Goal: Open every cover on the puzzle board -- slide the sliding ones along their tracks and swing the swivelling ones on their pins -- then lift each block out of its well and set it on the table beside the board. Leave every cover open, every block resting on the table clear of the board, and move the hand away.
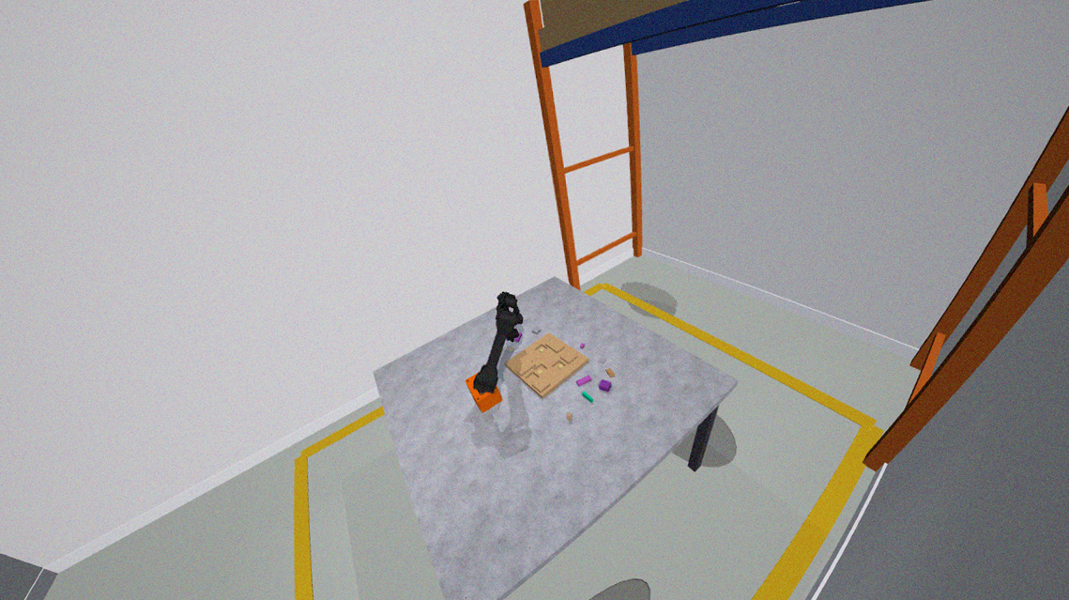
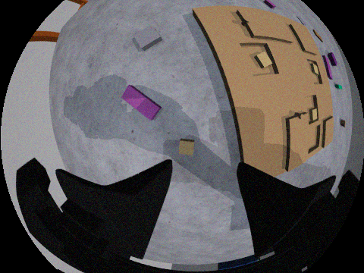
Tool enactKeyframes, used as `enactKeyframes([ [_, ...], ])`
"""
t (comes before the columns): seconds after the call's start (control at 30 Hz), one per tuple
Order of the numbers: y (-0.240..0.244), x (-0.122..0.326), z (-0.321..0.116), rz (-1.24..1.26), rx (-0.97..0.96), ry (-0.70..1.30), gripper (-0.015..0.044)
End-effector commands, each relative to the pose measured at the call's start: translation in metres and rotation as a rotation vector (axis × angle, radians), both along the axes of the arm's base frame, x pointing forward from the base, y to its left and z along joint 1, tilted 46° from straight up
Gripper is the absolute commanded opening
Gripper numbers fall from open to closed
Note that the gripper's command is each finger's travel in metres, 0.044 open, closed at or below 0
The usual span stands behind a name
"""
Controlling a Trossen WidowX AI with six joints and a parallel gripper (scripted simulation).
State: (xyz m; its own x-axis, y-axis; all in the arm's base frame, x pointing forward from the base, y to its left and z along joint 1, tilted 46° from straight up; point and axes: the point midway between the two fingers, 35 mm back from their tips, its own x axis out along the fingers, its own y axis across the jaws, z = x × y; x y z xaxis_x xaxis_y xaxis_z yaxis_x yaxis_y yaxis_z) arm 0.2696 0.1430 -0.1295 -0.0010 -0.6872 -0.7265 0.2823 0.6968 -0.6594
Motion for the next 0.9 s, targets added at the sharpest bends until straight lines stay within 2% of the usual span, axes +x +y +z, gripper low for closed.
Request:
enactKeyframes([
  [0.0, -0.017, 0.008, 0.019, 0.024, -0.001, 0.030, 0.0151],
  [0.2, -0.040, 0.015, 0.042, 0.062, 0.005, 0.074, 0.0000],
  [0.87, -0.125, 0.015, 0.120, 0.188, -0.009, 0.187, 0.0000],
])
